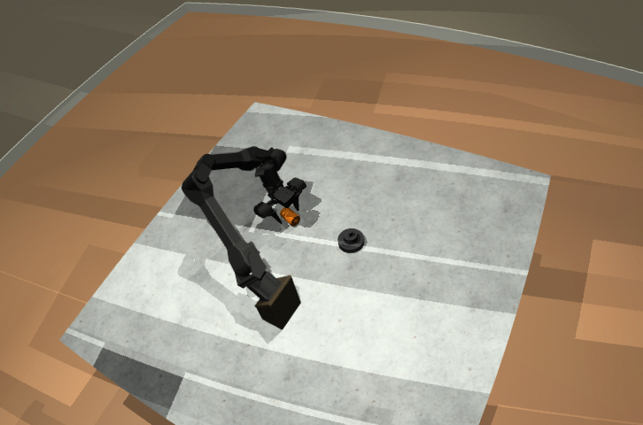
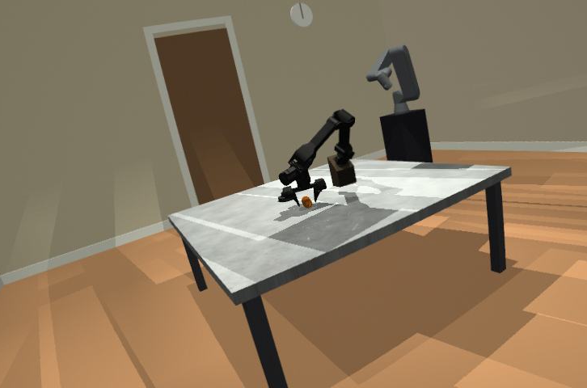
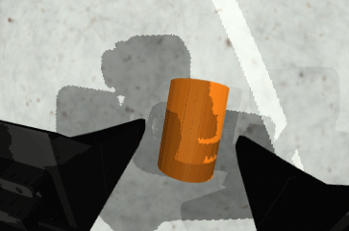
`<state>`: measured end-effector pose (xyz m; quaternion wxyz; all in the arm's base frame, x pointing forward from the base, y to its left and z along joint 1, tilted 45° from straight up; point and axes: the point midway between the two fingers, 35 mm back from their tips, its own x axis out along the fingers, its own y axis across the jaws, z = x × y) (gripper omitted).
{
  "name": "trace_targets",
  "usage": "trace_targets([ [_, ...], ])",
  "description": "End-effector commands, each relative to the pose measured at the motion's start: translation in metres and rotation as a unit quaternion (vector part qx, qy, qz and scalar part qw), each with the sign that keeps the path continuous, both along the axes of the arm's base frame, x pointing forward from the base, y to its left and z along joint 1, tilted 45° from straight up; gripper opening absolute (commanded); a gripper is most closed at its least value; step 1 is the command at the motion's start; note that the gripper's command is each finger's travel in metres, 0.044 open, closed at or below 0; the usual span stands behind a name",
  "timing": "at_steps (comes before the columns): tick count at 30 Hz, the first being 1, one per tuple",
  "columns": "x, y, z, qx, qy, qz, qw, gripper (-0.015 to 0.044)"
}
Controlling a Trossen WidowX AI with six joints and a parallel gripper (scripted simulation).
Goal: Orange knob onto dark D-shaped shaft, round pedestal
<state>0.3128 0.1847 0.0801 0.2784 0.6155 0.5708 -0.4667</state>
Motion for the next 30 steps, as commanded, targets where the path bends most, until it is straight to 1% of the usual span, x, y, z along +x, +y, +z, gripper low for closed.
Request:
trace_targets([
  [1, -0.0006, 0.0000, -0.0021, -0.002, 0.002, -0.002, 1.000, 0.0256],
  [2, -0.0006, 0.0000, -0.0021, -0.002, 0.002, -0.002, 1.000, 0.0240],
  [11, -0.0006, 0.0000, -0.0021, -0.002, 0.002, -0.002, 1.000, 0.0240],
  [20, -0.0006, 0.0000, -0.0021, -0.002, 0.002, -0.002, 1.000, 0.0180],
  [23, -0.0006, 0.0000, -0.0021, -0.002, 0.002, -0.002, 1.000, 0.0179],
  [30, -0.0017, -0.0062, -0.0017, 0.048, -0.009, -0.010, 0.999, 0.0179],
])
